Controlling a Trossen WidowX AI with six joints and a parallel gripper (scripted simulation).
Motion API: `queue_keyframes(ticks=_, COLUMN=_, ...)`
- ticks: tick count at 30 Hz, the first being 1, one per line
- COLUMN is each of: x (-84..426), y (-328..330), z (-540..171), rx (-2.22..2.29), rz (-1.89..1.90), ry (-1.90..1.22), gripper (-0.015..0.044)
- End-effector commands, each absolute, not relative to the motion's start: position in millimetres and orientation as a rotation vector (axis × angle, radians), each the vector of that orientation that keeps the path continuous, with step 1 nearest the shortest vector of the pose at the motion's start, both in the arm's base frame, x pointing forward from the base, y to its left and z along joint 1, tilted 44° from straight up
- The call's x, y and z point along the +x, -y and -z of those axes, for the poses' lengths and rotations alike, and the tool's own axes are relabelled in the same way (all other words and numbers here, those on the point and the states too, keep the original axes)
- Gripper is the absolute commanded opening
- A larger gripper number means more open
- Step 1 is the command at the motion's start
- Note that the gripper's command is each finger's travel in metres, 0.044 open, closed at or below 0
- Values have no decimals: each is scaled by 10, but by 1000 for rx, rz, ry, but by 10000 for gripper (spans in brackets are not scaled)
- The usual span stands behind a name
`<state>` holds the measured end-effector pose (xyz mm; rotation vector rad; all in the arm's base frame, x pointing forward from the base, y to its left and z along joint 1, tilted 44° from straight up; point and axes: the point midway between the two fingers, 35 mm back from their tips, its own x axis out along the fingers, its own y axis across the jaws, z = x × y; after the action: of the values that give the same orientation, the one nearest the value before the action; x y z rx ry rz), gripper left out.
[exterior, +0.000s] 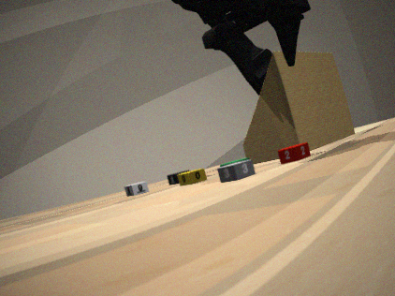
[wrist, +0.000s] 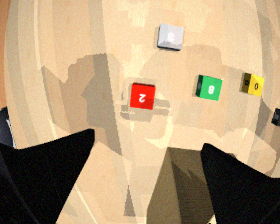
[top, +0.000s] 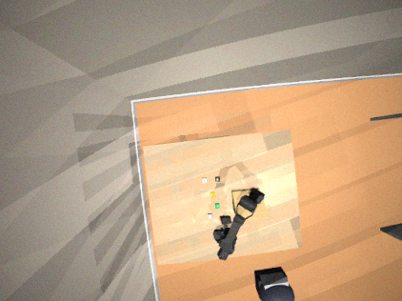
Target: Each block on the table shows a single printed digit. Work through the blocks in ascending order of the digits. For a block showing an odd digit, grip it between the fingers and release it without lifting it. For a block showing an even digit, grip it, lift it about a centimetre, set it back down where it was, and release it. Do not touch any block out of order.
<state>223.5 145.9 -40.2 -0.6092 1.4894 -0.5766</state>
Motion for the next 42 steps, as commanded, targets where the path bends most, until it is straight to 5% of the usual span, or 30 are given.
queue_keyframes(ticks=1, x=2238, y=-1476, z=413, rx=-600, rz=577, ry=-1492, gripper=400)
queue_keyframes(ticks=11, x=3256, y=-1382, z=309, rx=-599, rz=579, ry=-1486, gripper=400)
queue_keyframes(ticks=34, x=3289, y=-1355, z=281, rx=-599, rz=578, ry=-1486, gripper=400)
queue_keyframes(ticks=42, x=3518, y=-482, z=-619, rx=-590, rz=557, ry=-1488, gripper=400)
